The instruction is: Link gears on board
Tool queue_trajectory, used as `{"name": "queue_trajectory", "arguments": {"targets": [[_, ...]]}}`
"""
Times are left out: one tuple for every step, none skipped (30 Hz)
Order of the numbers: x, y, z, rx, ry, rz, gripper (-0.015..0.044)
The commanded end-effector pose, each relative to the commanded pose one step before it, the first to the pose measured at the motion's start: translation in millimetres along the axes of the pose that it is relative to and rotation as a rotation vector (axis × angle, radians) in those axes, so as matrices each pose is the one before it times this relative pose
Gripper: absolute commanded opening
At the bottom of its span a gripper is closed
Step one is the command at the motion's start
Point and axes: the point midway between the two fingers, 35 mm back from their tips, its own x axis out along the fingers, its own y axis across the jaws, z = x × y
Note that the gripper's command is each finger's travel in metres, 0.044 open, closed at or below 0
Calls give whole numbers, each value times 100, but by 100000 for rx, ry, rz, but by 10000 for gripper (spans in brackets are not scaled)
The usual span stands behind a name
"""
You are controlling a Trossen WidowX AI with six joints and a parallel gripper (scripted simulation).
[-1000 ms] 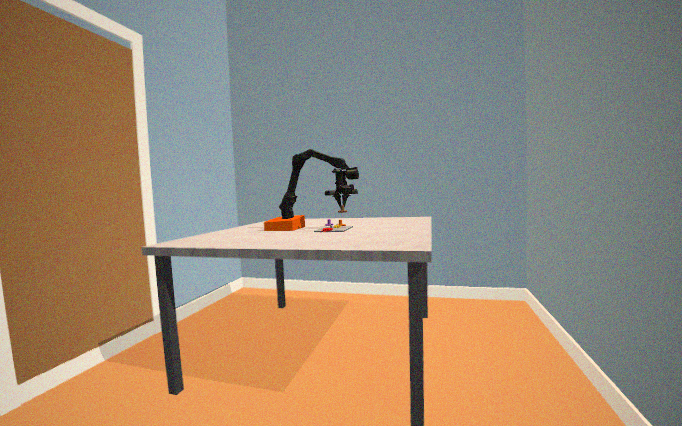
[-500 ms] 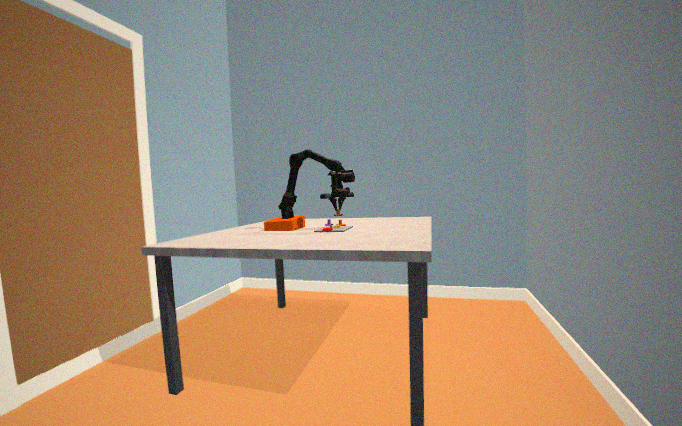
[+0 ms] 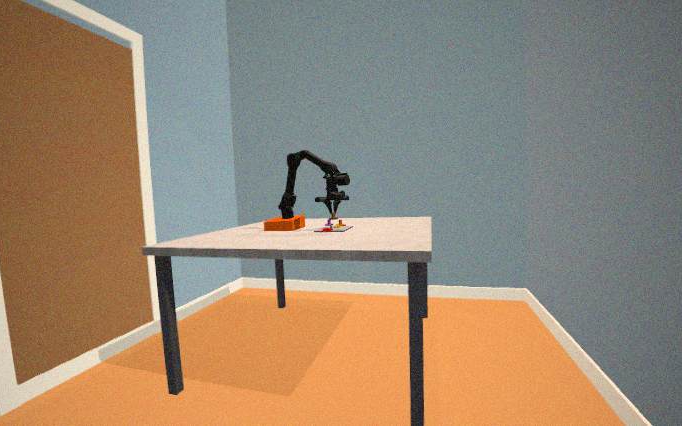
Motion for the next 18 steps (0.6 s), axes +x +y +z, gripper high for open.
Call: {"name": "queue_trajectory", "arguments": {"targets": [[538,-963,-3,-365,220,-1009,0],[54,-118,19,-4,-2,-17,0],[18,-39,6,-1,-1,-6,0],[-25,-1,-7,0,1,0,0],[-41,-1,-11,0,1,0,0],[-61,-2,-17,0,1,0,0],[-86,-3,-24,0,2,0,0],[-57,-2,-16,0,1,0,0],[-35,-1,-10,0,1,0,0],[-13,0,-4,0,0,0,0],[0,0,0,0,0,0,0],[0,0,0,0,0,0,0],[0,0,0,0,0,0,0],[0,0,0,0,0,0,0],[0,0,0,0,0,0,0],[0,0,0,0,0,0,0],[0,0,0,0,0,0,0],[0,0,0,0,0,0,0]]}}
